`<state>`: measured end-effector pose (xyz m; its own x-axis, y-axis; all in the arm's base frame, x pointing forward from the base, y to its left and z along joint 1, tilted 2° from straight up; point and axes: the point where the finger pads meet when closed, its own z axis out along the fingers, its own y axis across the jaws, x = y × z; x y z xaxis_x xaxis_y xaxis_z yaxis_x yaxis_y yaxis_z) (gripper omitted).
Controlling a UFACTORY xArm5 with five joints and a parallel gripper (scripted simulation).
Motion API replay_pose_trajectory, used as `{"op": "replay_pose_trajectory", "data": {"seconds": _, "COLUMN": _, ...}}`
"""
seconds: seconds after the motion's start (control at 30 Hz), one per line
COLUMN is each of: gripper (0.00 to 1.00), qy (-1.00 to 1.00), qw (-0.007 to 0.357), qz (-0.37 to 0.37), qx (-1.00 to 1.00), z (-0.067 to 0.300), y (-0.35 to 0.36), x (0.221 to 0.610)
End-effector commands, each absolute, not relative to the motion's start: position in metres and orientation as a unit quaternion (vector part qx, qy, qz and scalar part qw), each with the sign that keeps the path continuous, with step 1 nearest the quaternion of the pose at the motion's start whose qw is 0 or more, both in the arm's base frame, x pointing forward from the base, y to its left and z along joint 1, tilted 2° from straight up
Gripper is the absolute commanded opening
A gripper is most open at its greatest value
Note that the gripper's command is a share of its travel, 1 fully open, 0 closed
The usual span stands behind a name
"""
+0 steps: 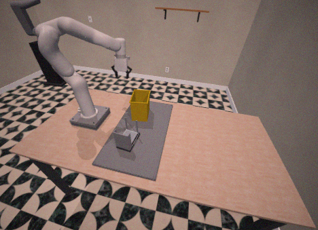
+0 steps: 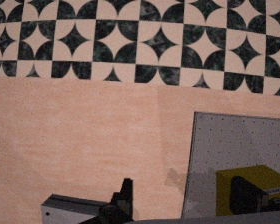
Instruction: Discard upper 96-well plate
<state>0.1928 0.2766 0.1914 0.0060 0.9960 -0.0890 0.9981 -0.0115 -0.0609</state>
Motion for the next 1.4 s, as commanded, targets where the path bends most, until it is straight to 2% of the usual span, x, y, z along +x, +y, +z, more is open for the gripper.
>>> {"op": "replay_pose_trajectory", "data": {"seconds": 0.0, "gripper": 1.00, "qy": 0.703, "qw": 0.009, "qz": -0.051, "qx": 0.709, "z": 0.193, "y": 0.277, "x": 0.193}}
{"op": "replay_pose_trajectory", "data": {"seconds": 0.53, "gripper": 1.00, "qy": 0.703, "qw": 0.009, "qz": -0.051, "qx": 0.709, "z": 0.193, "y": 0.277, "x": 0.193}}
{"op": "replay_pose_trajectory", "data": {"seconds": 0.93, "gripper": 1.00, "qy": 0.605, "qw": 0.007, "qz": -0.041, "qx": 0.795, "z": 0.203, "y": 0.253, "x": 0.240}}
{"op": "replay_pose_trajectory", "data": {"seconds": 1.37, "gripper": 1.00, "qy": 0.524, "qw": 0.005, "qz": -0.035, "qx": 0.851, "z": 0.210, "y": 0.228, "x": 0.274}}
